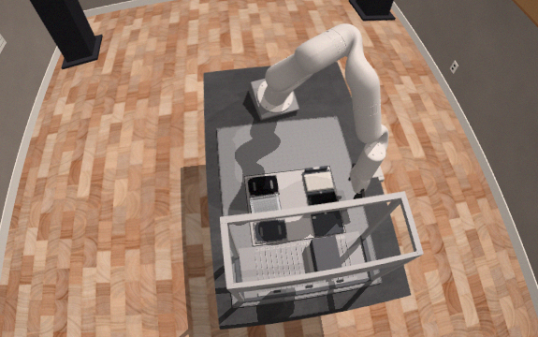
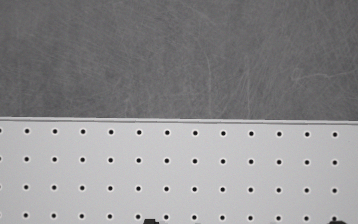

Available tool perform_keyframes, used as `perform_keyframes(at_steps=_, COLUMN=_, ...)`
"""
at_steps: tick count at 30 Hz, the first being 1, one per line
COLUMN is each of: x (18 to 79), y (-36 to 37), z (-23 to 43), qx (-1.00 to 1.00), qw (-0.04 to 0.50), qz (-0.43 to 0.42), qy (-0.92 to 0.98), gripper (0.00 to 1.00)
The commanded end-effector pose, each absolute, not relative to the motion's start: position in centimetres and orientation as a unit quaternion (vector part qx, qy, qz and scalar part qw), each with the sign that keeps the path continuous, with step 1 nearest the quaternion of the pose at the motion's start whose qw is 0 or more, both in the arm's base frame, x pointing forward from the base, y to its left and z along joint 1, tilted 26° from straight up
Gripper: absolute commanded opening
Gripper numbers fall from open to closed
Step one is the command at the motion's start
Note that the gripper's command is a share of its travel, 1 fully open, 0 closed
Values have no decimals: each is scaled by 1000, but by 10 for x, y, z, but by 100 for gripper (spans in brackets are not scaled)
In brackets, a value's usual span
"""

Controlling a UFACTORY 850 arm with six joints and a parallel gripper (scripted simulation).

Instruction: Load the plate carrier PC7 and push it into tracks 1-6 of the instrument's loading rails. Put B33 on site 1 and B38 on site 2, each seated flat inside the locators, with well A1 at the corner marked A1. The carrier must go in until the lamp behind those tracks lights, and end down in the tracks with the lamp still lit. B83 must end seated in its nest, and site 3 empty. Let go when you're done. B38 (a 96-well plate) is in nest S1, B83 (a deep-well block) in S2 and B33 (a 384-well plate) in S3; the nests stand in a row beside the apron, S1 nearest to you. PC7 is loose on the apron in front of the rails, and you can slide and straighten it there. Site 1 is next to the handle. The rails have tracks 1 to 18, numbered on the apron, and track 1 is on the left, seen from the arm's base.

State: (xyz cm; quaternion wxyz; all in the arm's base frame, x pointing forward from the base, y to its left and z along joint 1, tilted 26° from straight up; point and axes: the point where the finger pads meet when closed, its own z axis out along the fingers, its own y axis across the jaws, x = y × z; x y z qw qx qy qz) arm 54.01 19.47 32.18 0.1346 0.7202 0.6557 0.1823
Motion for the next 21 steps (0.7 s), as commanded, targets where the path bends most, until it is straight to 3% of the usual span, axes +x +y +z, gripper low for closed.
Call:
perform_keyframes(at_steps=1, x=538, y=195, z=326, qx=720, qw=135, qz=183, qy=656, gripper=100)
perform_keyframes(at_steps=17, x=534, y=194, z=335, qx=720, qw=135, qz=183, qy=656, gripper=100)
perform_keyframes(at_steps=18, x=530, y=192, z=333, qx=731, qw=132, qz=185, qy=644, gripper=82)
perform_keyframes(at_steps=21, x=518, y=185, z=327, qx=762, qw=122, qz=191, qy=606, gripper=82)
